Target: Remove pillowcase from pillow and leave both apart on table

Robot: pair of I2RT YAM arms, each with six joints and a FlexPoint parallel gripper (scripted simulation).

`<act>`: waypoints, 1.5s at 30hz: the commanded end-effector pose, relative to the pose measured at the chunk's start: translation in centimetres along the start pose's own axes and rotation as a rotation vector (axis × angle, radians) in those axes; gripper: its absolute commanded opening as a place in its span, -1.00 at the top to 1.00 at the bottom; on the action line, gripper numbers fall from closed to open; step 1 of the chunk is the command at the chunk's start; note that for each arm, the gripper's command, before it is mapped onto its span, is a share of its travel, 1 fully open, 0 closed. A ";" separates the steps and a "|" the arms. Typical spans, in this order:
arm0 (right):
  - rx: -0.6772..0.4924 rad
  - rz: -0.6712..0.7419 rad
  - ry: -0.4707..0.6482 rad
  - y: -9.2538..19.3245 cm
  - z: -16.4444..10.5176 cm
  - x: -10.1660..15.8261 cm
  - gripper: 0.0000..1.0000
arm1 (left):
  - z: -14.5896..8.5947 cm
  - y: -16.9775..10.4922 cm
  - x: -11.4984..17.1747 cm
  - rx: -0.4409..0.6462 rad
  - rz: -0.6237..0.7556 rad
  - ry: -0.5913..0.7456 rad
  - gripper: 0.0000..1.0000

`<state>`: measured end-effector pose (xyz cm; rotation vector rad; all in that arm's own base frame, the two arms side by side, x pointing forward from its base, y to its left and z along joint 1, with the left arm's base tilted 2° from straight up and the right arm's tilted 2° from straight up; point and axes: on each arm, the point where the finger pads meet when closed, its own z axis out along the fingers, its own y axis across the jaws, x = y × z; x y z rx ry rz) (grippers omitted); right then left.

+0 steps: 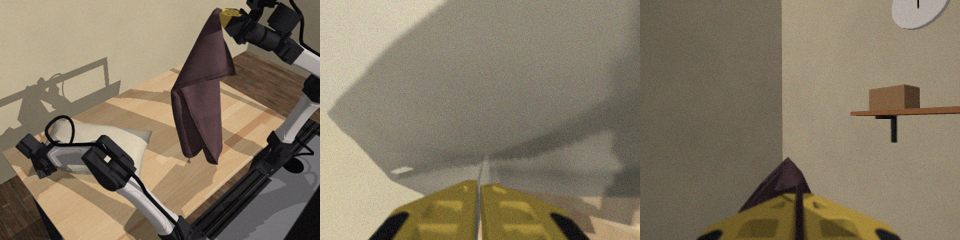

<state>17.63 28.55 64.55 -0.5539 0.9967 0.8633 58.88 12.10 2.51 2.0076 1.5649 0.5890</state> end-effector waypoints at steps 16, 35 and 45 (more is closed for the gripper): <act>-0.014 0.018 -0.124 0.2 -0.4 -4.2 1.00 | 1.7 -1.2 -0.6 0.023 0.010 -0.017 1.00; -0.014 0.018 -0.124 0.2 -0.4 -4.2 1.00 | 2.1 -1.5 -0.7 0.027 0.010 -0.019 1.00; -0.013 0.018 -0.124 0.2 -0.4 -4.2 1.00 | 2.3 -2.1 -1.0 0.042 0.006 -0.025 1.00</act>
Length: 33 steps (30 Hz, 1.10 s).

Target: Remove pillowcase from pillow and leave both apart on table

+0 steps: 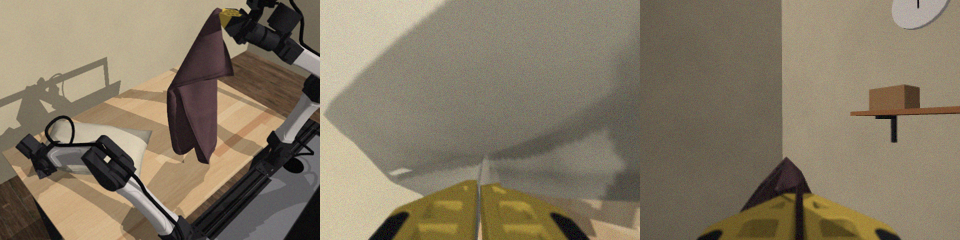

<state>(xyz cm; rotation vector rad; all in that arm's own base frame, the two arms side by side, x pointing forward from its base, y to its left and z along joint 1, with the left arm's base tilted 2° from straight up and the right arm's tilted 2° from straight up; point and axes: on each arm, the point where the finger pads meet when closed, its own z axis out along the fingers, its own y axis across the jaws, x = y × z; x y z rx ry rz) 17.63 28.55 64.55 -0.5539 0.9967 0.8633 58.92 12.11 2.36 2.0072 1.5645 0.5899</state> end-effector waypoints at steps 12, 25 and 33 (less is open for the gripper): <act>-0.013 0.018 -0.124 0.2 -0.4 -4.2 1.00 | 2.3 -2.3 -1.1 0.049 0.005 -0.028 1.00; -0.013 0.018 -0.124 0.2 -0.4 -4.2 1.00 | 2.0 -1.8 -0.7 0.040 0.003 -0.022 0.92; -0.013 0.018 -0.124 0.2 -0.4 -4.2 1.00 | 2.2 -2.1 -1.1 0.052 0.004 -0.029 0.91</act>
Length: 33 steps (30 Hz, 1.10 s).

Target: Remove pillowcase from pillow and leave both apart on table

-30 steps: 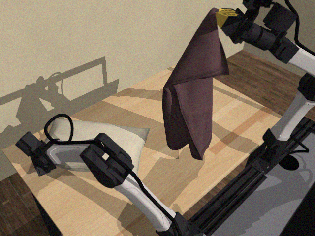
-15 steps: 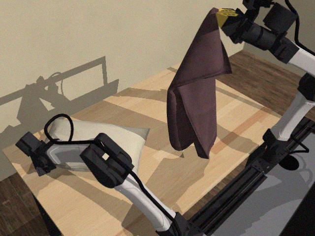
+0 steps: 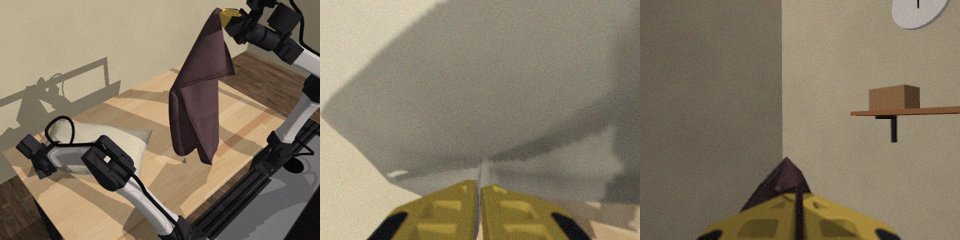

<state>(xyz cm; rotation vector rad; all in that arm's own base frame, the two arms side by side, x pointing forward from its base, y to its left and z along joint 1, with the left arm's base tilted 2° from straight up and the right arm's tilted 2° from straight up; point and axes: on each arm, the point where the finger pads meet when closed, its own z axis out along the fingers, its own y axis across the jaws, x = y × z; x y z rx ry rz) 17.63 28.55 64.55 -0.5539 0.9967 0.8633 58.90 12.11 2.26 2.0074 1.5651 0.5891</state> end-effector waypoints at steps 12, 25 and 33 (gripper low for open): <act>-0.013 0.018 -0.124 0.2 -0.4 -4.2 1.00 | 2.1 -2.0 -1.1 0.052 0.005 -0.028 0.90; -0.013 0.018 -0.124 0.2 -0.4 -4.2 1.00 | 2.1 -2.0 -1.1 0.050 0.005 -0.028 0.88; -0.013 0.018 -0.124 0.2 -0.4 -4.2 1.00 | 2.1 -2.0 -1.1 0.051 0.005 -0.028 0.86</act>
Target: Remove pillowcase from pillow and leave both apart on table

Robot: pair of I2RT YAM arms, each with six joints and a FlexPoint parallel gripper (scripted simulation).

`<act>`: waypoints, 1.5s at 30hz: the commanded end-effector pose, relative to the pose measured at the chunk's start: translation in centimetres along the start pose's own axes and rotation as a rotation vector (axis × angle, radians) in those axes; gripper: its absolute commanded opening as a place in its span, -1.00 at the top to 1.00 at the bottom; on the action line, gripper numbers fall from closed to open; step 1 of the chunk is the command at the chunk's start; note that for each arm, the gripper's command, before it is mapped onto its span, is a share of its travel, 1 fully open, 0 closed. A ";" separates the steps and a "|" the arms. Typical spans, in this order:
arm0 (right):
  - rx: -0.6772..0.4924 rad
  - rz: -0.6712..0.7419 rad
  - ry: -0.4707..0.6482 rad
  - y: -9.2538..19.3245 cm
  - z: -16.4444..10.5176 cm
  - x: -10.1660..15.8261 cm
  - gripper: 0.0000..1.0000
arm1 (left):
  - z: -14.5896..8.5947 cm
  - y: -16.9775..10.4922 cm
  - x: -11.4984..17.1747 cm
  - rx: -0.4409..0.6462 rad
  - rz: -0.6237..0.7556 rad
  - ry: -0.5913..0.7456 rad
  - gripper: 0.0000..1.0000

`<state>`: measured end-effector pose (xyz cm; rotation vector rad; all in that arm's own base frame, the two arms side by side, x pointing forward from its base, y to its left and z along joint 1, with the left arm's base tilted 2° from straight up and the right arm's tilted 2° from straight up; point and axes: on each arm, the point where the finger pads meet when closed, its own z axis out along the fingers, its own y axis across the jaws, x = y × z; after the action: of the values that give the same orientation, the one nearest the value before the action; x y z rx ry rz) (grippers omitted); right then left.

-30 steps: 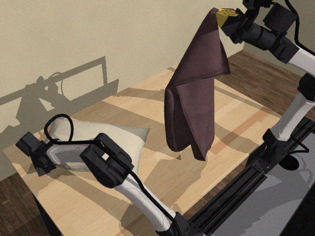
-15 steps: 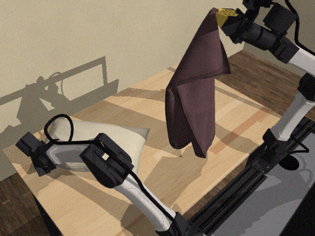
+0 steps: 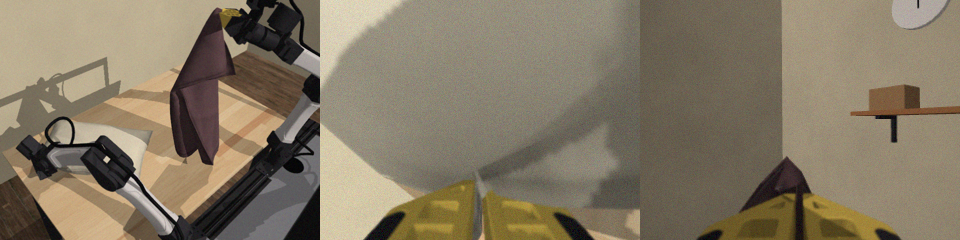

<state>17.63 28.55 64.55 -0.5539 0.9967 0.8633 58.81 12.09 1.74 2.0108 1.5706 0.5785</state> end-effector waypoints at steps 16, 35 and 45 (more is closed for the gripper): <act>-0.013 0.018 -0.124 0.2 -0.4 -4.2 1.00 | 1.7 -1.5 -1.0 0.040 0.009 -0.023 -0.20; -0.013 0.018 -0.124 0.2 -0.4 -4.2 1.00 | -2.3 2.4 -0.7 0.000 0.027 0.005 -0.20; -0.013 0.018 -0.124 0.2 -0.4 -4.2 1.00 | -4.2 4.2 -0.9 -0.017 0.020 -0.003 -0.20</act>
<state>17.63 28.55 64.55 -0.5540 0.9967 0.8633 58.87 12.11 3.79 2.0179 1.5734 0.5688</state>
